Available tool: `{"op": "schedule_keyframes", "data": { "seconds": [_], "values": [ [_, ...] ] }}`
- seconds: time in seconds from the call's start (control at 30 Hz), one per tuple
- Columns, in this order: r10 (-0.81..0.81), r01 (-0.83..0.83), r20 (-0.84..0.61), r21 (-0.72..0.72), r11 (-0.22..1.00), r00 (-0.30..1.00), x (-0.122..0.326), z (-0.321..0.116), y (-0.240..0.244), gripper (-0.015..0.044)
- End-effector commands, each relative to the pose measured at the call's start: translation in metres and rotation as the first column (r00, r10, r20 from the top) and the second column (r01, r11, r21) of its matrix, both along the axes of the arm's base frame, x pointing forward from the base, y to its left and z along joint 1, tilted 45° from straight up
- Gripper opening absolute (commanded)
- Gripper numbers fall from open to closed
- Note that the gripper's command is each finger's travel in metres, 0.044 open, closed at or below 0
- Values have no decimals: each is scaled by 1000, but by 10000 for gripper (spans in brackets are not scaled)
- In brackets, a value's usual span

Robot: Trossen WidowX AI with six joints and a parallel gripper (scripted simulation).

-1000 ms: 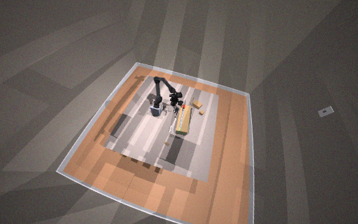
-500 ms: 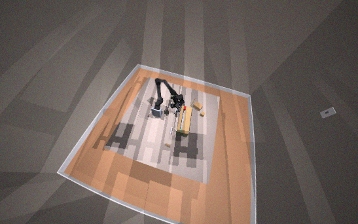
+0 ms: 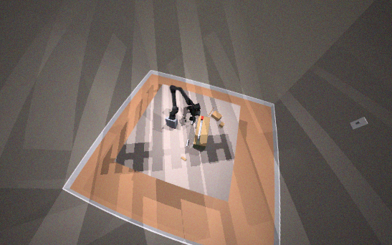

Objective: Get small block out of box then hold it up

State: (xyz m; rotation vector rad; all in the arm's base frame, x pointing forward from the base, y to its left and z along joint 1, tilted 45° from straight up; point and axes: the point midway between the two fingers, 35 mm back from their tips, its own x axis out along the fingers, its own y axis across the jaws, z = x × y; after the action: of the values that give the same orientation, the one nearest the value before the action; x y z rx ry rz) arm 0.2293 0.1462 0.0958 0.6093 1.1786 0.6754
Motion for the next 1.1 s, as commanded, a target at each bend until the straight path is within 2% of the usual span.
{"op": "schedule_keyframes", "data": {
  "seconds": [0.0, 0.23, 0.47, 0.63, 0.8, 0.93, 1.07],
  "values": [
    [569, -425, 521, -378, 822, 636, -7, -15, 11, 285],
    [754, -463, 606, -608, 645, 255, -8, -18, 15, 285],
    [828, -371, 535, -812, 450, -167, -9, -20, 19, 285],
    [805, -238, 397, -916, 322, -441, -10, -22, 21, 285],
    [720, -59, 201, -974, 218, -665, -11, -24, 24, 285],
    [614, 101, 17, -982, 158, -789, -11, -25, 26, 285],
    [481, 268, -179, -955, 123, -858, -12, -26, 28, 285]
  ]
}}
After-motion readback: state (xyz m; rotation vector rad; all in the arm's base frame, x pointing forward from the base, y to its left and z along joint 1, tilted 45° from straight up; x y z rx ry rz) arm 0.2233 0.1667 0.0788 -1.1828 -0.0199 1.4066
